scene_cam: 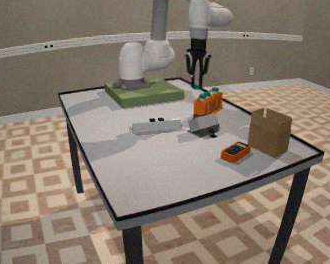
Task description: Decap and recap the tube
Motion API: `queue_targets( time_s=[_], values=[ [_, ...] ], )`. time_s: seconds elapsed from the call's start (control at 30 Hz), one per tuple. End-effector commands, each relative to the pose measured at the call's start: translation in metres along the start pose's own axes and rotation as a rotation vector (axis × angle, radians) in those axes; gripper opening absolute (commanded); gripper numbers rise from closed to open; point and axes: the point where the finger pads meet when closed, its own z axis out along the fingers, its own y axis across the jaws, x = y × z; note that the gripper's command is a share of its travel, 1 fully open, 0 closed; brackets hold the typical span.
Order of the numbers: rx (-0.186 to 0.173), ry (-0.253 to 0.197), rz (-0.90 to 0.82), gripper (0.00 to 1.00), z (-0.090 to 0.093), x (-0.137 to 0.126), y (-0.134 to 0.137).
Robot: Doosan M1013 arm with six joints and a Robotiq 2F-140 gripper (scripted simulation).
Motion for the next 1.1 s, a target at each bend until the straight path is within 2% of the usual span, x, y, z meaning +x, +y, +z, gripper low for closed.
queue_targets(
  time_s=[0.0,0.07,0.57,0.63,0.9,1.07],
  values=[
    [-0.026,0.018,-0.028,0.3,0.0,-0.015,-0.032],
    [-0.026,0.018,-0.028,0.3,0.0,-0.015,-0.032],
    [-0.026,0.017,-0.028,0.3,0.004,-0.063,-0.144],
    [-0.026,0.017,-0.028,0.3,0.004,-0.063,-0.144],
    [-0.026,0.017,-0.028,0.3,0.006,-0.09,-0.205],
    [-0.026,0.017,-0.028,0.3,0.006,-0.09,-0.205]
  ],
)
